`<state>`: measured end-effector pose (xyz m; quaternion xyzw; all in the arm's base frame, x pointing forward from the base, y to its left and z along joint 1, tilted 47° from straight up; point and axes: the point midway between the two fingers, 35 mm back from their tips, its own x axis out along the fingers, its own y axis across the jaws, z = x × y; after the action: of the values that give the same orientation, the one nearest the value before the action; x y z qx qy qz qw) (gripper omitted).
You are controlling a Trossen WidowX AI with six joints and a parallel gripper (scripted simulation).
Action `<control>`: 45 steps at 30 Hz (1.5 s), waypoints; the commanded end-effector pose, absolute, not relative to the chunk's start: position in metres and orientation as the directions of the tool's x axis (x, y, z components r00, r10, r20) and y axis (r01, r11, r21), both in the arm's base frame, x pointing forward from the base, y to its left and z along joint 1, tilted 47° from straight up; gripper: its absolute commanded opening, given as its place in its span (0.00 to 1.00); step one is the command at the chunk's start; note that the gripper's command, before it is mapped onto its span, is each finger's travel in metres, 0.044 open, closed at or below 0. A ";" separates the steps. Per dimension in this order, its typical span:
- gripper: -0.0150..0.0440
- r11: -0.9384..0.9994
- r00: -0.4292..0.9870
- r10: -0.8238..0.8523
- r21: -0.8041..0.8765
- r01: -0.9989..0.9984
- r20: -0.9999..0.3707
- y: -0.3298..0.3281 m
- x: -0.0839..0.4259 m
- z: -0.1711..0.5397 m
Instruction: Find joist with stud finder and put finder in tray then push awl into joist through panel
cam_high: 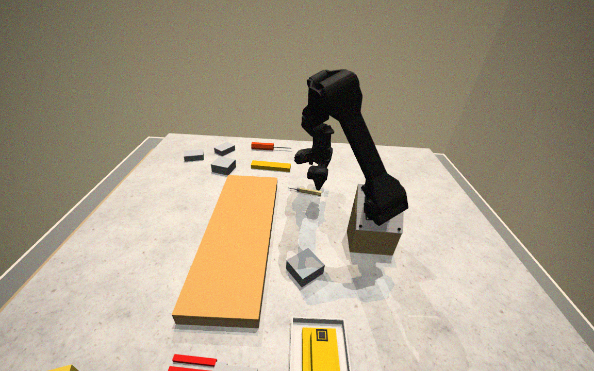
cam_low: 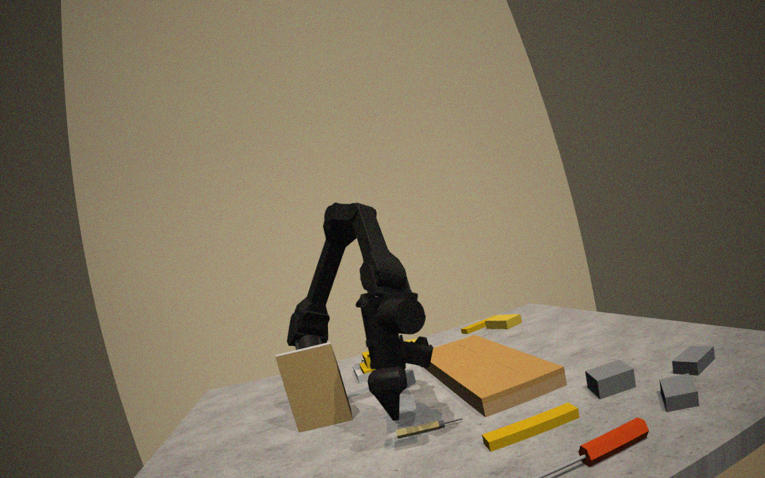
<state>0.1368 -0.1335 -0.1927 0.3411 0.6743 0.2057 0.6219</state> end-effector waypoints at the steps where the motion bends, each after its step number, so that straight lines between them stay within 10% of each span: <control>1: 1.00 0.678 0.006 0.720 0.705 0.210 -0.694 -0.133 0.140 -0.194; 39: 1.00 0.676 0.007 0.722 0.707 0.209 -0.692 -0.096 0.145 -0.229; 45: 0.73 0.676 0.007 0.722 0.707 0.209 -0.692 -0.096 0.145 -0.229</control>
<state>0.1451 -0.0978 -0.2280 0.3414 0.6741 0.2075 0.6212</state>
